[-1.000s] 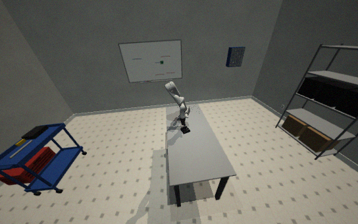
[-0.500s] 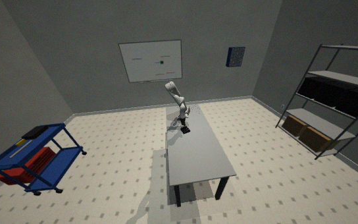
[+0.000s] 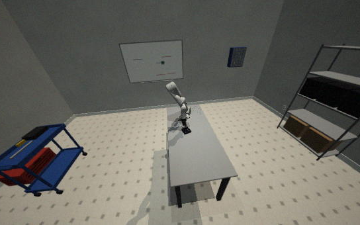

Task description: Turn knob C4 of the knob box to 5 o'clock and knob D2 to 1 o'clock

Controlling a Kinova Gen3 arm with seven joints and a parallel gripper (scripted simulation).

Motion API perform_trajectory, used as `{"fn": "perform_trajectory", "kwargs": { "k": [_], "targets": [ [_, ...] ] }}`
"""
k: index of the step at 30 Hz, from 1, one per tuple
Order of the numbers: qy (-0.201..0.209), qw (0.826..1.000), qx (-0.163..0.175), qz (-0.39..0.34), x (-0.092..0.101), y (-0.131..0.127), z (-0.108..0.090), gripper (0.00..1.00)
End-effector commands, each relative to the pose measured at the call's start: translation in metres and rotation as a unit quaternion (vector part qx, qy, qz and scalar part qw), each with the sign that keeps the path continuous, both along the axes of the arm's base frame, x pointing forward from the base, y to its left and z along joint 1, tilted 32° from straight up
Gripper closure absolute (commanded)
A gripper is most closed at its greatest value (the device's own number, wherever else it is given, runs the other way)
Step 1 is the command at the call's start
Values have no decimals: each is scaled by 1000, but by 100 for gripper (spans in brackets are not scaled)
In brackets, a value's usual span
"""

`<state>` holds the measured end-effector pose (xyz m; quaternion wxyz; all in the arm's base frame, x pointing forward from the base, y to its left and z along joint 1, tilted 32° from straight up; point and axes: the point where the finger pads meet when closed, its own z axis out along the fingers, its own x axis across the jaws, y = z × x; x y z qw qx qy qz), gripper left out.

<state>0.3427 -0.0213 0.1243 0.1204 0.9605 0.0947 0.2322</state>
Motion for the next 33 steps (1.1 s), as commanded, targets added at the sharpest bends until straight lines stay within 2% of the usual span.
{"fn": "perform_trajectory", "kwargs": {
  "k": [1,33],
  "targets": [
    [0,1000,0,0,0,0,0,54],
    [2,1000,-2,-1,7,-3,-12,54]
  ]
}}
